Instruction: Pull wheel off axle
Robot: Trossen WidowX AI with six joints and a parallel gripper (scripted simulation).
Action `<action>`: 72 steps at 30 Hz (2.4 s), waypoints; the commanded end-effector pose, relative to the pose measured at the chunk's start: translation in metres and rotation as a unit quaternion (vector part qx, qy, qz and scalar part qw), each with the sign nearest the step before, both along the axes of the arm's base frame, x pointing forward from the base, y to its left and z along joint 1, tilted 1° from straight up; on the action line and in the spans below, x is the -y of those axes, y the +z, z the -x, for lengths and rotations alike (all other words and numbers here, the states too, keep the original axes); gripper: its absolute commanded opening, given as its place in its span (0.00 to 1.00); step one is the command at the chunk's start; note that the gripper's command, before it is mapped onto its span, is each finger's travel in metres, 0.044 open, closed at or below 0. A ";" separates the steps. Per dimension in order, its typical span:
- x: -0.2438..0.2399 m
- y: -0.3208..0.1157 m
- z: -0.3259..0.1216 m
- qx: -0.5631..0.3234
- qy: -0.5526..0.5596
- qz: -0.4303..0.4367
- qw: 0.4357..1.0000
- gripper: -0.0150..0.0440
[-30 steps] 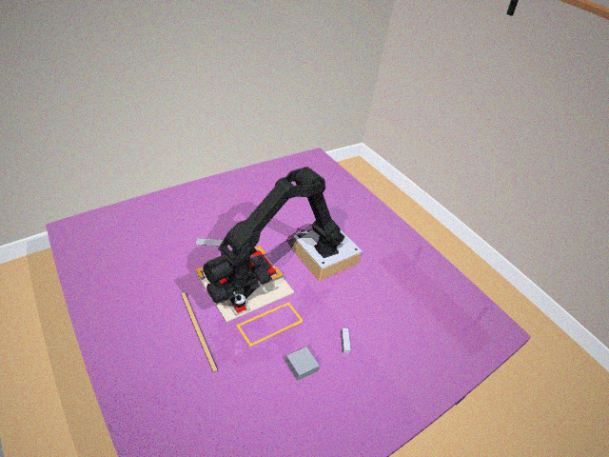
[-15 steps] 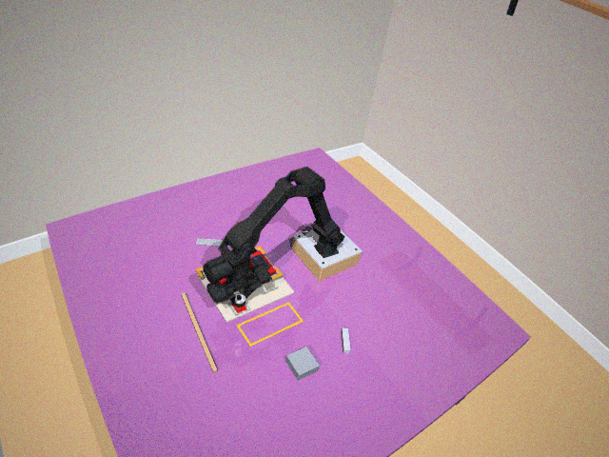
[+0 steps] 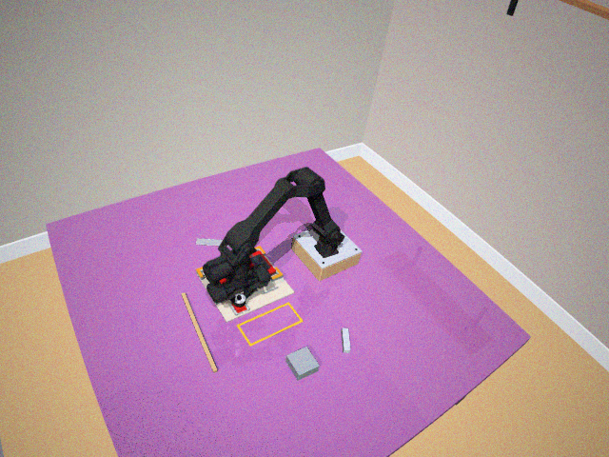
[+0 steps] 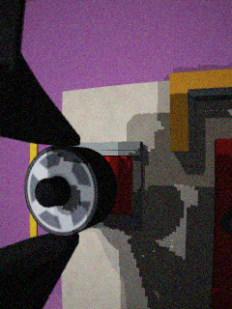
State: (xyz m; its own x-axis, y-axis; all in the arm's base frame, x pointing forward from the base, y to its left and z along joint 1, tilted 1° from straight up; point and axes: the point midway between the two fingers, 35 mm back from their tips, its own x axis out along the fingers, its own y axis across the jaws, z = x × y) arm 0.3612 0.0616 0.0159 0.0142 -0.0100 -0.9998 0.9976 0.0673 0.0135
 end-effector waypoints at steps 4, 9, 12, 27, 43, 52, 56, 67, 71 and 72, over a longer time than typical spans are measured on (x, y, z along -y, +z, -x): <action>0.000 0.008 -0.001 0.003 0.000 -0.001 1.000 0.25; 0.000 0.010 -0.001 0.003 0.000 -0.001 1.000 0.25; 0.000 0.011 -0.001 0.003 0.000 -0.001 1.000 0.25; 0.000 0.016 -0.001 0.002 0.000 -0.001 1.000 0.25; 0.000 0.021 -0.001 0.001 0.000 -0.001 1.000 0.25; 0.000 0.024 0.000 0.001 0.000 -0.001 1.000 0.25; 0.000 0.025 0.000 0.001 0.000 -0.001 1.000 0.25; 0.000 0.029 0.000 0.001 0.000 -0.002 1.000 0.25; 0.000 0.030 0.000 0.001 0.000 -0.002 1.000 0.25; 0.000 0.031 0.000 0.000 0.000 -0.002 1.000 0.25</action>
